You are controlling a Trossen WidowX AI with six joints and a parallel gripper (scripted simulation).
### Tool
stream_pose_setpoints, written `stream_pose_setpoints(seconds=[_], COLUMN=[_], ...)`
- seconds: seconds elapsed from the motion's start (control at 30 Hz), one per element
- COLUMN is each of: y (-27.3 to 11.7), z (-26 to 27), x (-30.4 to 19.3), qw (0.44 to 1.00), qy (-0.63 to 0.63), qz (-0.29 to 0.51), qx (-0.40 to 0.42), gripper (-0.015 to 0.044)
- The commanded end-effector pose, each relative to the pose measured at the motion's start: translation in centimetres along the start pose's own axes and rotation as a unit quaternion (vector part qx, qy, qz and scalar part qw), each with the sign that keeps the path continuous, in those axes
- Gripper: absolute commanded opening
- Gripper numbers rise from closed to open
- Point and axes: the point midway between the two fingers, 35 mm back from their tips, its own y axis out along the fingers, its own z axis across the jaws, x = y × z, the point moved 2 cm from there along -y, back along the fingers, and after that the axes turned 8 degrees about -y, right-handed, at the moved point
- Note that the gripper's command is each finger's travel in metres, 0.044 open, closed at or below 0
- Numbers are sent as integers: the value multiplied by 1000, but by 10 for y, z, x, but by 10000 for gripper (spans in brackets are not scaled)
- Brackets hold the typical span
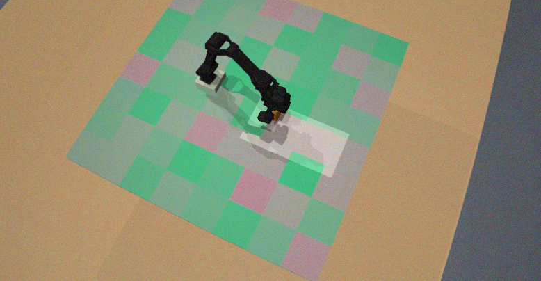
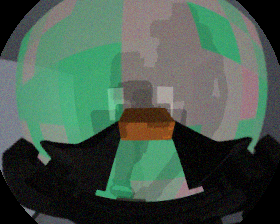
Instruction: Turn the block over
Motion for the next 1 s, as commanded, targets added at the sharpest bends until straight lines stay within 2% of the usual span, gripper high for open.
stream_pose_setpoints(seconds=[0.0,0.6,0.97], y=[1,1,14], z=[1,3,2], x=[-3,-17,-15], qw=[999,986,979], qy=[3,-2,-1], qz=[-32,-163,-203], qx=[-2,-20,-26], gripper=[0,0,0])
